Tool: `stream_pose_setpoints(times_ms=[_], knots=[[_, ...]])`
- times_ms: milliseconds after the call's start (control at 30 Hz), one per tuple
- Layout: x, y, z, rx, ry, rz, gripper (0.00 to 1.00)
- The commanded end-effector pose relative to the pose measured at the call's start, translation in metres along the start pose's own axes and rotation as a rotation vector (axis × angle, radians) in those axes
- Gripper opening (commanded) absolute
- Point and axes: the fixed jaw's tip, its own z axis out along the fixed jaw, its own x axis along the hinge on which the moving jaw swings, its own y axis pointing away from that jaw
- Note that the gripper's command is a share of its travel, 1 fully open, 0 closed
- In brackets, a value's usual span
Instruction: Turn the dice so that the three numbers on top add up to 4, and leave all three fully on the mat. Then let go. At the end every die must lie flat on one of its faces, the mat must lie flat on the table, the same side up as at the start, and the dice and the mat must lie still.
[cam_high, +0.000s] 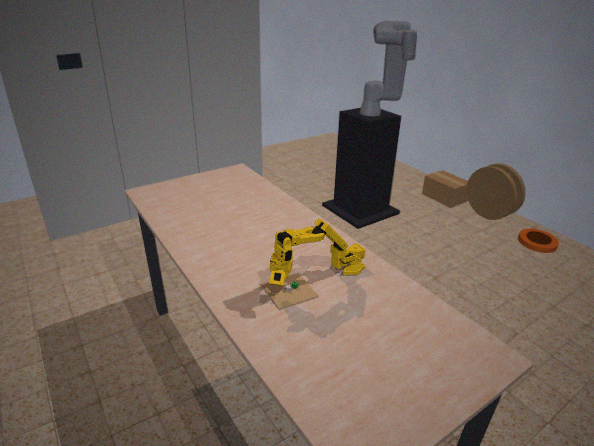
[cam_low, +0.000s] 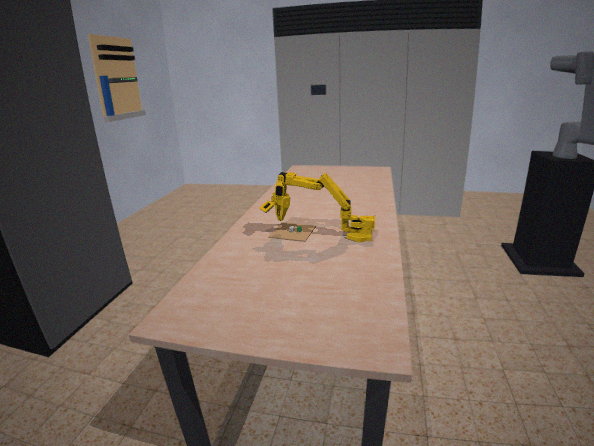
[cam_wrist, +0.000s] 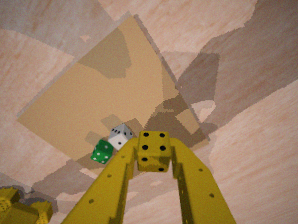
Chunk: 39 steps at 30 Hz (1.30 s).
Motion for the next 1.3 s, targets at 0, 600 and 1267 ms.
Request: stream_pose_setpoints(times_ms=[0, 600, 1267], knots=[[-0.002, -0.002, -0.015, 0.038, -0.036, 0.001, 0.0], [0.01, 0.005, -0.008, -0.02, 0.019, 0.015, 0.0], [0.015, 0.005, -0.013, -0.016, 0.016, 0.016, 0.0]])
